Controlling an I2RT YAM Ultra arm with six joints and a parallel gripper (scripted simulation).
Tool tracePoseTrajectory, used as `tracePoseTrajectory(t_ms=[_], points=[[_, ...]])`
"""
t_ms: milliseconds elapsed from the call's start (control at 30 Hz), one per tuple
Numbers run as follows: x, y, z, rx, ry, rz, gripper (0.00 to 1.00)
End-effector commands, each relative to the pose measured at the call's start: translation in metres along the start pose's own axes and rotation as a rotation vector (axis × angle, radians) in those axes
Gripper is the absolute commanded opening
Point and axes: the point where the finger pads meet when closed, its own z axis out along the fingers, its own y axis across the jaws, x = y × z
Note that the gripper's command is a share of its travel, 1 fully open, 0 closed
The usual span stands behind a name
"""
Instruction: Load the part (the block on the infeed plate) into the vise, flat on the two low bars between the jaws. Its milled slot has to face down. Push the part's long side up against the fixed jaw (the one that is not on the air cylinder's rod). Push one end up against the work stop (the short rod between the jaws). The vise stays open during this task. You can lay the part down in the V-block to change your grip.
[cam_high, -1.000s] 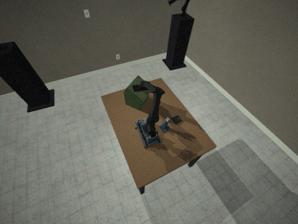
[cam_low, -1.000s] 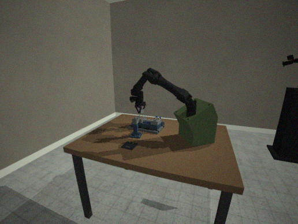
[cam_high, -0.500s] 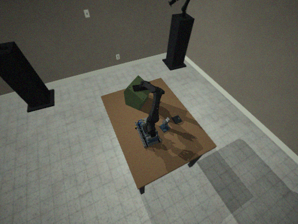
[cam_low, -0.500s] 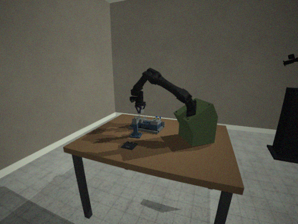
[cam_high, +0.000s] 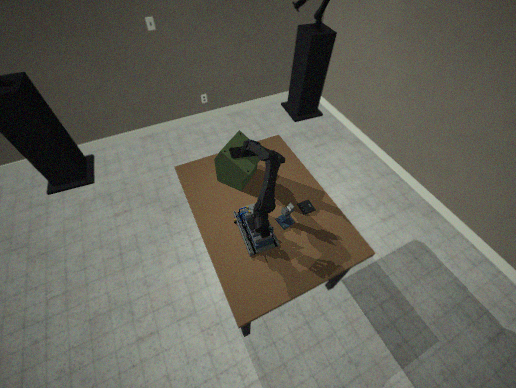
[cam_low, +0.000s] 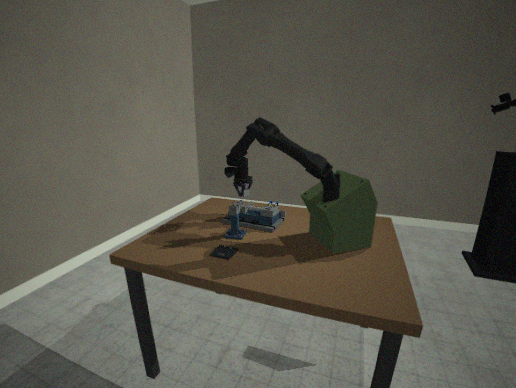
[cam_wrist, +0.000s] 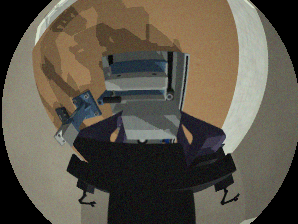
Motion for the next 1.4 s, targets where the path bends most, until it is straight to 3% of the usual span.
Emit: tracePoseTrajectory(t_ms=[0,400,1367], points=[[-0.014,-0.006,-0.016,0.022,-0.055,-0.004,0.00],[-0.004,-0.005,-0.010,0.016,-0.032,0.006,0.00],[-0.010,-0.003,-0.012,0.022,-0.054,-0.004,0.00]])
